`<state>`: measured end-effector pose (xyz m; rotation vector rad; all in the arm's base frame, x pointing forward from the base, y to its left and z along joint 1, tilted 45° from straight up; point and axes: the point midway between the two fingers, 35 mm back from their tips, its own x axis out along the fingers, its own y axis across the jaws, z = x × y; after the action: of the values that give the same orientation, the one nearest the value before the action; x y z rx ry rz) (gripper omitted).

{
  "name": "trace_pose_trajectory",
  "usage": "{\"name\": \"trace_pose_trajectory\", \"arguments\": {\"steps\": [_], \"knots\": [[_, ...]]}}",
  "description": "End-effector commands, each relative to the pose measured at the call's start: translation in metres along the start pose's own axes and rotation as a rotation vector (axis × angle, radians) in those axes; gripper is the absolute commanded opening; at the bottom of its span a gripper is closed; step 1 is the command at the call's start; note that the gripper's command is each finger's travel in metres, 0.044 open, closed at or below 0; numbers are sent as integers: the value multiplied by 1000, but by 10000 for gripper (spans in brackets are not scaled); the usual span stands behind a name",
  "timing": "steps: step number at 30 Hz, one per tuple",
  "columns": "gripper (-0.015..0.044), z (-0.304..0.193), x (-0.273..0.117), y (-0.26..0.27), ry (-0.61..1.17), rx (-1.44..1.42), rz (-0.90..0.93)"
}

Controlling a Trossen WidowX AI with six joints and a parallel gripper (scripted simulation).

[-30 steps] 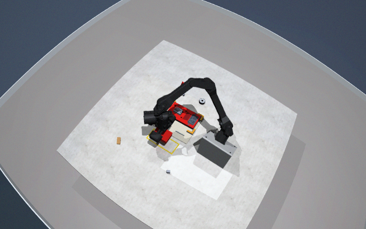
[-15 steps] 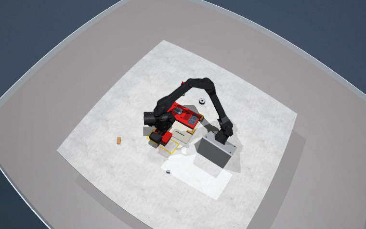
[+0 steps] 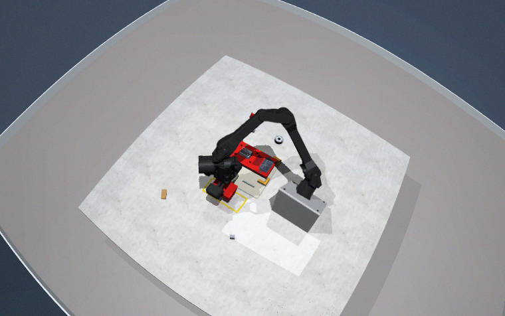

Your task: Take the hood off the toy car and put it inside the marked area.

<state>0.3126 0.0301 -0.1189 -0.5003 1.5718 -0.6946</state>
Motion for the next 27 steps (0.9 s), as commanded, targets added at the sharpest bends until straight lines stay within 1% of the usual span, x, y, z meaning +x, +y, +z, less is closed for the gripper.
{"name": "trace_pose_trajectory", "arguments": {"steps": [1,27], "knots": [[0,-1,4,-1,-1,-6,-5],[0,-2,25,-2,-1,-6,-6]]}}
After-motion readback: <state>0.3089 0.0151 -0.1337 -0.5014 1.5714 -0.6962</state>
